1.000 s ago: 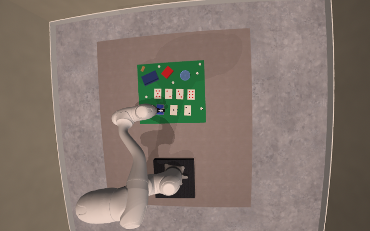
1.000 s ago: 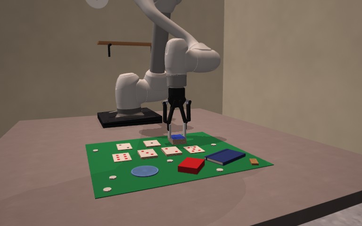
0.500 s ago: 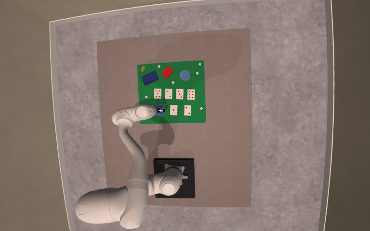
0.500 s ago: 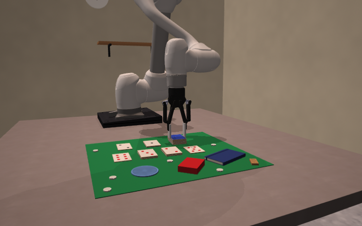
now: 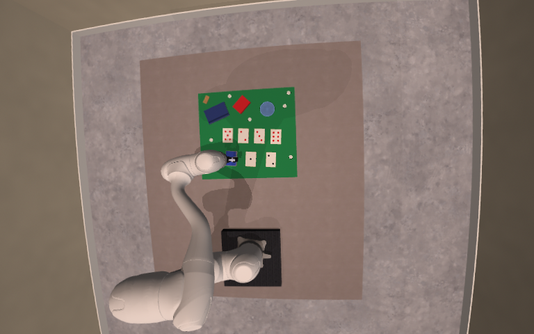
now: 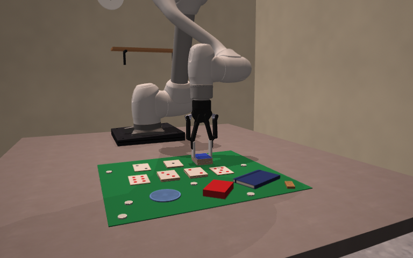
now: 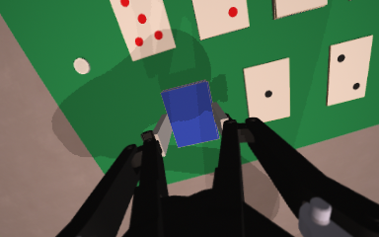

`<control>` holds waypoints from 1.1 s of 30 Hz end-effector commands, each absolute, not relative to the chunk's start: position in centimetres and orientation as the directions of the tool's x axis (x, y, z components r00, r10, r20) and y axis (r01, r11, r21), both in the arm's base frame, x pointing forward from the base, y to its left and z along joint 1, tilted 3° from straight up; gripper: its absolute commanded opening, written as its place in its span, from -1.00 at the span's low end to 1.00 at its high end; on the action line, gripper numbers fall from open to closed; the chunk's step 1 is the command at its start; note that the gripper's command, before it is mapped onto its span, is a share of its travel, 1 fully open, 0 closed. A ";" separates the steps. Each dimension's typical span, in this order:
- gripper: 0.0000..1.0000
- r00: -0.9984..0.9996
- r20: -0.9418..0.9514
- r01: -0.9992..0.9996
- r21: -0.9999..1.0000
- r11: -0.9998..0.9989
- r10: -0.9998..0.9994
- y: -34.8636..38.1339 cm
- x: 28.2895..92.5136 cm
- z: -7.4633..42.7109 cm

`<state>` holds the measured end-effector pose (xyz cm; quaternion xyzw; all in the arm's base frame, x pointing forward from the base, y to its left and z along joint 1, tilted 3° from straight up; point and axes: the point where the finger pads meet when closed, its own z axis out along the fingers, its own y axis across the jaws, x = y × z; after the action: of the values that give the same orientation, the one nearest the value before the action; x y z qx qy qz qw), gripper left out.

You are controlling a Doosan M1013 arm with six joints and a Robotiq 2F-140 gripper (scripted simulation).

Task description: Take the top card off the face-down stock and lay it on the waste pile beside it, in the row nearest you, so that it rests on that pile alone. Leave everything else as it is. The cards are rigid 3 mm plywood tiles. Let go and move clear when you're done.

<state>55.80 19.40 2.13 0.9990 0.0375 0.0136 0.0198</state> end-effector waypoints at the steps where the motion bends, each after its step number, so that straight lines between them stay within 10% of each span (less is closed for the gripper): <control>1: -0.15 0.997 0.026 0.074 0.040 -0.996 0.076 19.4 55.8 2.3; 33: -0.15 0.997 0.026 0.074 0.040 -0.996 0.076 19.5 55.7 6.1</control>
<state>55.69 19.53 6.08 0.9990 0.0375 0.0136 0.0198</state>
